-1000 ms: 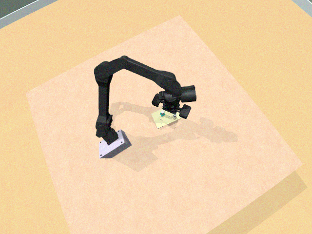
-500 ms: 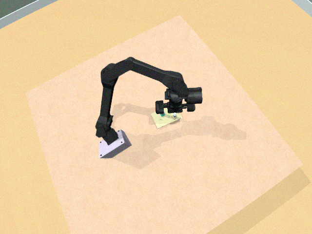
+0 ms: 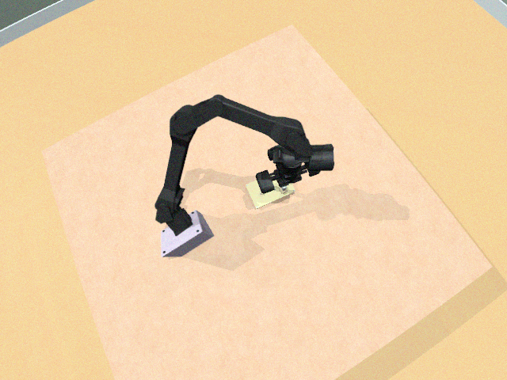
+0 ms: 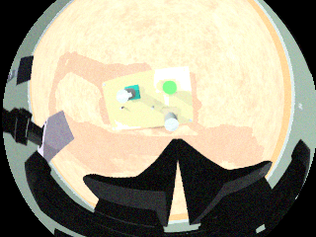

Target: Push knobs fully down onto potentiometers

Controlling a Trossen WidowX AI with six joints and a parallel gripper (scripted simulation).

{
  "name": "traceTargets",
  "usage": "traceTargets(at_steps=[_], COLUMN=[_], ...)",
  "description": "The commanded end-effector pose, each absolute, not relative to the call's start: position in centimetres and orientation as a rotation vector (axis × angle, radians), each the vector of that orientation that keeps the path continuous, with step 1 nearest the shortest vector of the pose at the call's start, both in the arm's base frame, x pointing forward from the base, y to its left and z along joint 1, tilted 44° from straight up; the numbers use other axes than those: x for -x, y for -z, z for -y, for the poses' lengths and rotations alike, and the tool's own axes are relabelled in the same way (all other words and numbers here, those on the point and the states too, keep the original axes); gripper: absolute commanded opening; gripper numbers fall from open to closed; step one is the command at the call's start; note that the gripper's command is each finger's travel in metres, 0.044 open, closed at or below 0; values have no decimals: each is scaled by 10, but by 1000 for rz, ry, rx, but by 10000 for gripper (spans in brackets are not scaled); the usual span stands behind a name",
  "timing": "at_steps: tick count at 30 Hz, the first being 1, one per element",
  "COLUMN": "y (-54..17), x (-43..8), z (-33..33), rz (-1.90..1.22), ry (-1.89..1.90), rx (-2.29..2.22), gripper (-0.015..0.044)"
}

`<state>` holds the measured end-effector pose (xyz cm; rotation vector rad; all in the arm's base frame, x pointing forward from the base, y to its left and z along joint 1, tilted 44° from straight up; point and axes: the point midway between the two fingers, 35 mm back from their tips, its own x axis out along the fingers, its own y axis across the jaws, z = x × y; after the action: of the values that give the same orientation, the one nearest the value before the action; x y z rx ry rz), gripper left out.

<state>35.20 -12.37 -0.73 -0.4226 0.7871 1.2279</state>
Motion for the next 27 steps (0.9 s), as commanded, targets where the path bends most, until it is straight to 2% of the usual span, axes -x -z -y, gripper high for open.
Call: traceTargets(at_steps=[1, 27], y=[19, 34], x=[-352, -354], z=[112, 98], rz=[-785, -784], ry=[-1244, -1244], rx=[415, 414], gripper=[0, 0])
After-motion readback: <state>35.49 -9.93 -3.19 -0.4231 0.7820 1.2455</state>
